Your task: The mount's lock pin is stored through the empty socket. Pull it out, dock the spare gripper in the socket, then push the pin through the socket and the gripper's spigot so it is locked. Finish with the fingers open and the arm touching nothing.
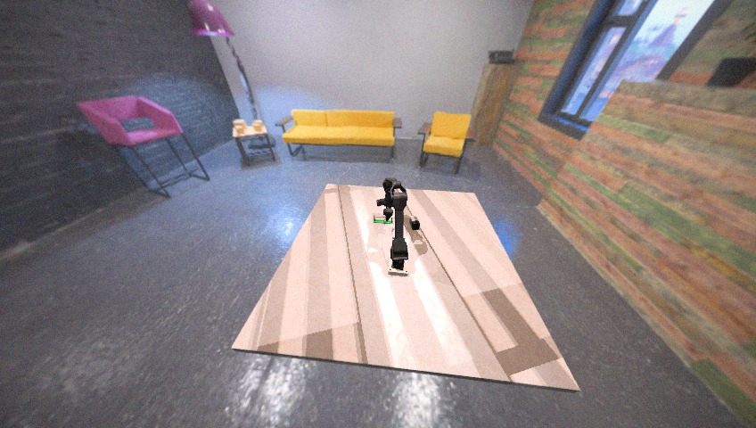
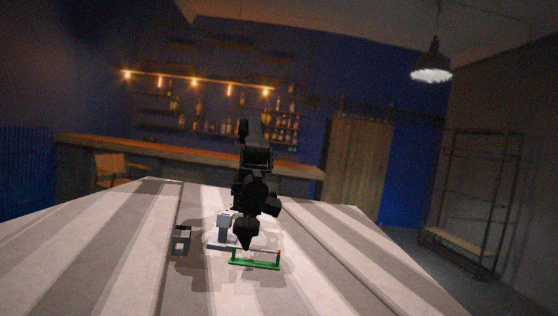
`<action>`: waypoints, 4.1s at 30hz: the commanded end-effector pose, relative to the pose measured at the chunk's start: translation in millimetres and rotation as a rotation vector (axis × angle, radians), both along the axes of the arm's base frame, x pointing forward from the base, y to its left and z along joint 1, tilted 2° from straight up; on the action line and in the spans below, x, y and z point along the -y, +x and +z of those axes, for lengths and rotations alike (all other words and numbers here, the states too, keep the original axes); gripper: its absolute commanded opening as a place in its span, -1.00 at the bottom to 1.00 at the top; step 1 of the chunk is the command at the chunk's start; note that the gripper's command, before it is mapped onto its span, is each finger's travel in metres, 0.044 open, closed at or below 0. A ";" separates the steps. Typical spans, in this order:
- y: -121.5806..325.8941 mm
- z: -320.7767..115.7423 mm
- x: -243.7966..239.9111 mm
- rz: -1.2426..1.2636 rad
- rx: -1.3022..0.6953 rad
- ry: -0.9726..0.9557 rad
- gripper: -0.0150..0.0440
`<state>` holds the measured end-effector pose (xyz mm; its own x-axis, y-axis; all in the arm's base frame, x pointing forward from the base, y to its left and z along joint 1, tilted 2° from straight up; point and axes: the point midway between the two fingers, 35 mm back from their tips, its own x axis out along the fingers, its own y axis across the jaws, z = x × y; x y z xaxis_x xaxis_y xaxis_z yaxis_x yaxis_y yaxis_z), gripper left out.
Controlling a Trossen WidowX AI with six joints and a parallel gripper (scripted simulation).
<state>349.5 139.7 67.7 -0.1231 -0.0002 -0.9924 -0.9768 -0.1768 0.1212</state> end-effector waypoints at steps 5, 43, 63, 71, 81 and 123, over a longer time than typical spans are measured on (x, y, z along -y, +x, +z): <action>-2.5 19.4 0.5 0.000 -0.012 -0.004 1.00; 4.1 95.8 31.5 -0.774 0.103 0.134 1.00; 31.1 84.1 133.1 -2.860 -0.540 0.715 1.00; 23.0 84.9 164.1 -3.248 -1.091 0.904 1.00; 4.4 86.4 194.7 -3.403 -2.126 0.984 1.00; 2.8 -1.7 200.8 -3.389 -2.243 0.983 1.00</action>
<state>355.0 -62.6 74.8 0.8037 0.3333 -0.4930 0.4096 -0.9108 0.0520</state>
